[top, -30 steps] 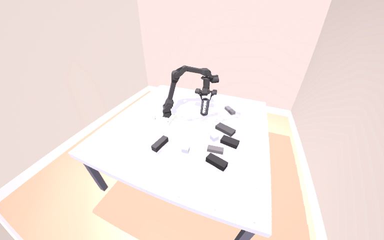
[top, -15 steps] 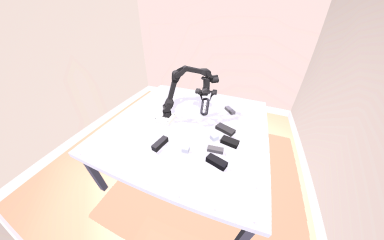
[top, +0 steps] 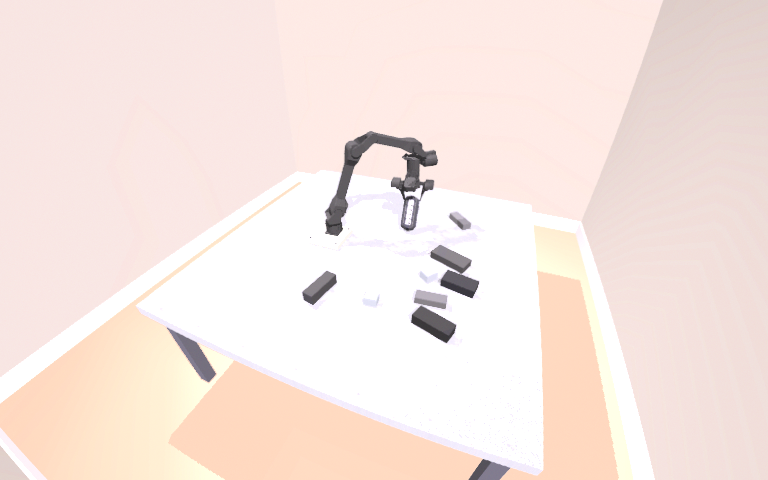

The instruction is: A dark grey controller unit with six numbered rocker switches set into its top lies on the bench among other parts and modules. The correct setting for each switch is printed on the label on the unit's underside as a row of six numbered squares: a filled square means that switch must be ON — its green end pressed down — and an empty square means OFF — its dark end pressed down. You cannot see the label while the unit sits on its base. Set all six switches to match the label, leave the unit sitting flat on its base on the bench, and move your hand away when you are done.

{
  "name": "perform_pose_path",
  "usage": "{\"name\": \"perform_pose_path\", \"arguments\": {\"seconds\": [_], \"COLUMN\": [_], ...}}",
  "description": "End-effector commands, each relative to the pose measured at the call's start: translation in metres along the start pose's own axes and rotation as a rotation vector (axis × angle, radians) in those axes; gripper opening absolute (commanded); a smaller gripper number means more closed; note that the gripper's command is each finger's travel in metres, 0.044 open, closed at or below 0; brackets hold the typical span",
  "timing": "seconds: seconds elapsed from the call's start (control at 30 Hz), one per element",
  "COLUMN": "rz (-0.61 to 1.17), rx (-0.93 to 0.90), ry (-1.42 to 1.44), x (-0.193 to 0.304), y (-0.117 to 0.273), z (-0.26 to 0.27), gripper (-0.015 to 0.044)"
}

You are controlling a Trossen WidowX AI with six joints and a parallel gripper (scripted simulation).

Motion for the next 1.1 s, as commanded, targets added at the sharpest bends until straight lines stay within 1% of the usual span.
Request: {"name": "perform_pose_path", "arguments": {"seconds": [0.0, 1.07], "rz": [-0.011, -0.009], "rx": [0.024, 0.024], "ry": [-0.011, -0.011], "x": [0.000, 0.018], "y": [-0.009, -0.027], "z": [0.002, 0.006], "gripper": [0.0338, 0.0338]}}
Point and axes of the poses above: the point midway between the two fingers, 35 mm back from their tips, its own y axis back along the fingers, its own z axis across the jaws, x = y × z, the point moved 9 cm from there along y, back along the fingers, and after that the axes turned 13 degrees about y, right-handed, at the moved point
